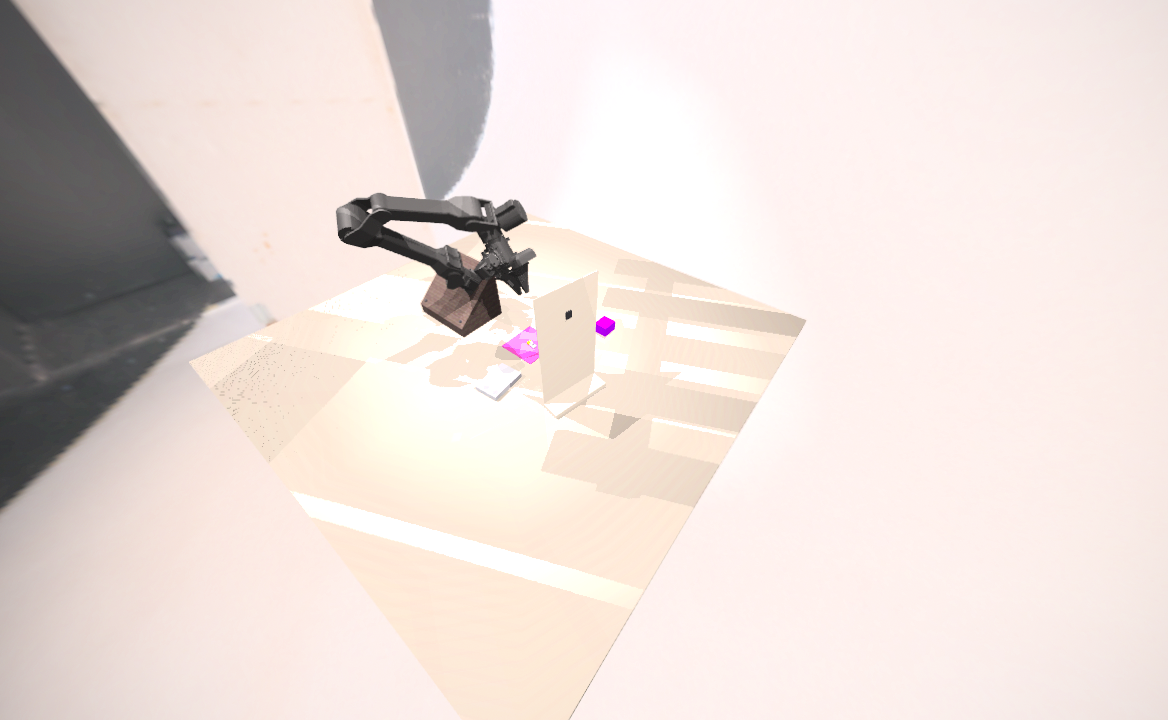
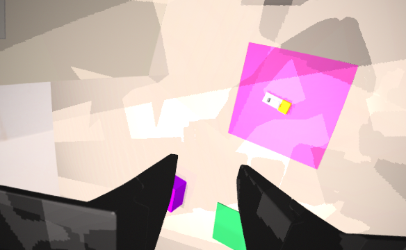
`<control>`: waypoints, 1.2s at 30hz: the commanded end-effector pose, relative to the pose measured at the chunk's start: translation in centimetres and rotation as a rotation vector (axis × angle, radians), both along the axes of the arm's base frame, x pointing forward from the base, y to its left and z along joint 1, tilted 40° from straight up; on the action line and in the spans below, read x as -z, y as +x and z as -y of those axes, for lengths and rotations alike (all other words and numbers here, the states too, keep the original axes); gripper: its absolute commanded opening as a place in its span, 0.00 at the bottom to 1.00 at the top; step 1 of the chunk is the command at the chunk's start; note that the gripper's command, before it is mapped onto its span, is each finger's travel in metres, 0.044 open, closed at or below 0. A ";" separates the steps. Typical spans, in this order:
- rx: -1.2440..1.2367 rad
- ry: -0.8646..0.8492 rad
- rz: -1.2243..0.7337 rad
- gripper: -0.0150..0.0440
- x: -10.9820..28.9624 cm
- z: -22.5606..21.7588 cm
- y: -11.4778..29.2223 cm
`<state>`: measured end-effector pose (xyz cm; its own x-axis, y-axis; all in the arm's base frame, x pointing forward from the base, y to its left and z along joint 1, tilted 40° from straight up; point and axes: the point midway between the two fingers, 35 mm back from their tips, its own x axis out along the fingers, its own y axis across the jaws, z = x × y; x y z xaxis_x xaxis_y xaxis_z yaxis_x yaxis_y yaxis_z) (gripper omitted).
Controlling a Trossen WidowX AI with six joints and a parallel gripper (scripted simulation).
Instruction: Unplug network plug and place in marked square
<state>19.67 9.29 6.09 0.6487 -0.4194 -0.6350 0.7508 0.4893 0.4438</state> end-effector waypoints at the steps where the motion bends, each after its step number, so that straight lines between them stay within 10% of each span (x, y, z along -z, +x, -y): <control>1: 0.002 -0.004 0.001 0.52 -1.0 -0.7 -0.2; 15: 0.002 -0.008 0.012 0.52 -4.4 -2.7 -1.1; 26: 0.002 -0.008 0.012 1.00 -4.4 -2.7 -1.1; 36: 0.002 -0.008 0.012 1.00 -4.4 -2.7 -1.1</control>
<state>18.53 11.98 10.41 0.6541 -0.4238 -0.6266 0.7471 0.4916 0.4474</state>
